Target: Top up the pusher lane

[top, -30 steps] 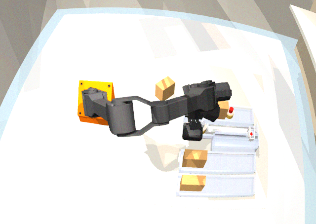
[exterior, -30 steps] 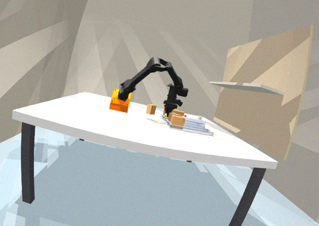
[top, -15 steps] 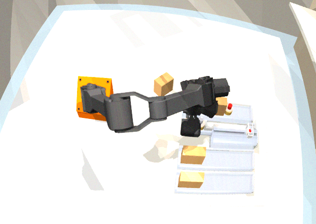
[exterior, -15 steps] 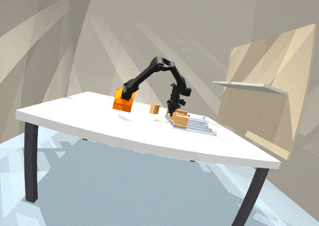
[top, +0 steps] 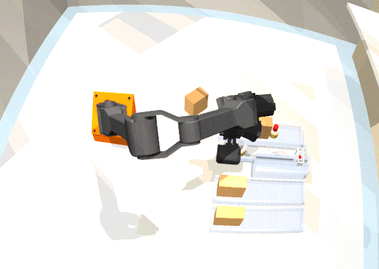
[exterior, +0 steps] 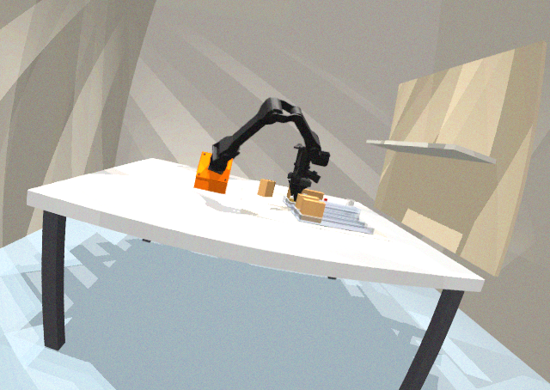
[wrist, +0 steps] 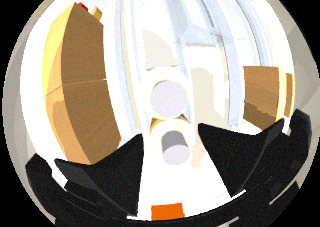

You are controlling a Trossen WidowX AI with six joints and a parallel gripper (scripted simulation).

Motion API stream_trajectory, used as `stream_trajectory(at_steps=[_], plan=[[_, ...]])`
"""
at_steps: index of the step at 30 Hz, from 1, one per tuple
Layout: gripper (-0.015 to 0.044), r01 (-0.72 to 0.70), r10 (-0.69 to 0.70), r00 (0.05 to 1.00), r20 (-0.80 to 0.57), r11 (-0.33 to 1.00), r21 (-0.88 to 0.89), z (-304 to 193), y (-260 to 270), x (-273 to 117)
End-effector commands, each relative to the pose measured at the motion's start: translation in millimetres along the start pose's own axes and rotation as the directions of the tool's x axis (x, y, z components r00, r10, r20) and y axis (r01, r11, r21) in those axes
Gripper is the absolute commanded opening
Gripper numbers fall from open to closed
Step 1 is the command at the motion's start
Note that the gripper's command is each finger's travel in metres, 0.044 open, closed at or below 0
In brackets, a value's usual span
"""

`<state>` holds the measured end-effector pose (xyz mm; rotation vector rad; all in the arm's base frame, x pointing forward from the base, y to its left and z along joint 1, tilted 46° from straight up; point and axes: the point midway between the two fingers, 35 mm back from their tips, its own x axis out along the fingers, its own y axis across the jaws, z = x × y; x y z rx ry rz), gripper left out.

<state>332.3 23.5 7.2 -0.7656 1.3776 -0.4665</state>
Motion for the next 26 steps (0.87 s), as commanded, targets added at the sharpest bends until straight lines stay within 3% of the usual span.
stream_trajectory(at_steps=[1,14,26], plan=[[0.0284,0.0,0.0,1.0,-0.001,1.0,0.005,0.0,0.0,-0.8],[0.0284,-0.001,0.001,1.0,-0.001,1.0,0.005,-3.1,0.3,-20.4],[0.0284,-0.002,0.002,1.0,-0.002,1.0,0.003,-41.2,1.2,-22.0]])
